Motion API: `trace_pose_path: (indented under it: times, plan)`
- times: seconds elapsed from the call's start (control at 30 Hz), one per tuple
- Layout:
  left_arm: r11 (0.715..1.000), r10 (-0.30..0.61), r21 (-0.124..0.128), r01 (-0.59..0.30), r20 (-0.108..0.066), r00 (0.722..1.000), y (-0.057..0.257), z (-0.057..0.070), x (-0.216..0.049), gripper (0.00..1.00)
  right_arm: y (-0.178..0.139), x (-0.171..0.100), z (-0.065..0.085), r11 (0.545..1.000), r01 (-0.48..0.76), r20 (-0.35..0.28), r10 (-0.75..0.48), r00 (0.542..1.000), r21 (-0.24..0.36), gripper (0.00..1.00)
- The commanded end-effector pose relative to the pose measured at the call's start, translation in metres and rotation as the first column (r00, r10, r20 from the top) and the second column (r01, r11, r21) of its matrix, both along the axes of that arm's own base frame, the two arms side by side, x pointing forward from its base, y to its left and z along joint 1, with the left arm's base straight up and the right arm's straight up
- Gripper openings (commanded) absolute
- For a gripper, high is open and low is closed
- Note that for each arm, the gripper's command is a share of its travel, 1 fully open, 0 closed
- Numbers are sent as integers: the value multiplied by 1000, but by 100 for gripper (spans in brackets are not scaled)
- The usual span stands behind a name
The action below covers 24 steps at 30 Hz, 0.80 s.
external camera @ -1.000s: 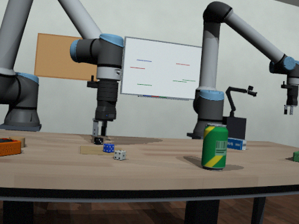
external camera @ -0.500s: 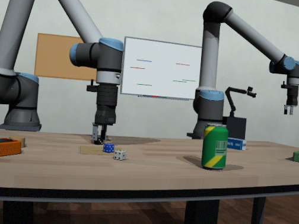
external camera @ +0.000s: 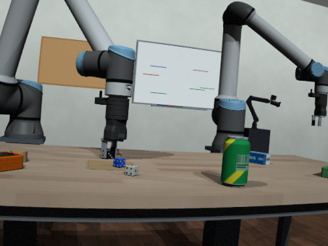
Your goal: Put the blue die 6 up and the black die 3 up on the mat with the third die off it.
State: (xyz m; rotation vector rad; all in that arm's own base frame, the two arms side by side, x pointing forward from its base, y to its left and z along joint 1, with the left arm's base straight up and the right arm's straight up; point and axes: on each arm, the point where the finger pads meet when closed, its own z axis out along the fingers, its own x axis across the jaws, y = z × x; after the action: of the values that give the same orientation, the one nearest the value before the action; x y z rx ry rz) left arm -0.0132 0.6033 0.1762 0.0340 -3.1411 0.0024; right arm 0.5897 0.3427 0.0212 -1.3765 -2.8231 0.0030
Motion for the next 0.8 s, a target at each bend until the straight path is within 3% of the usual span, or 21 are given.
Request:
trace_pose_path:
  times: [0.0,0.43,0.47,0.77]
  plan:
    - [1000,0,2,0,0,1000,1,1,0,100,1,1,0,1000,0,2,0,1000,1,79]
    - [1000,0,2,0,0,1000,1,1,0,100,1,1,0,1000,0,2,0,1000,1,79]
    - [1000,0,2,0,0,1000,1,1,0,100,1,1,0,1000,0,2,0,1000,1,49]
    - [1000,0,2,0,0,1000,1,1,0,100,1,1,0,1000,0,2,0,1000,1,49]
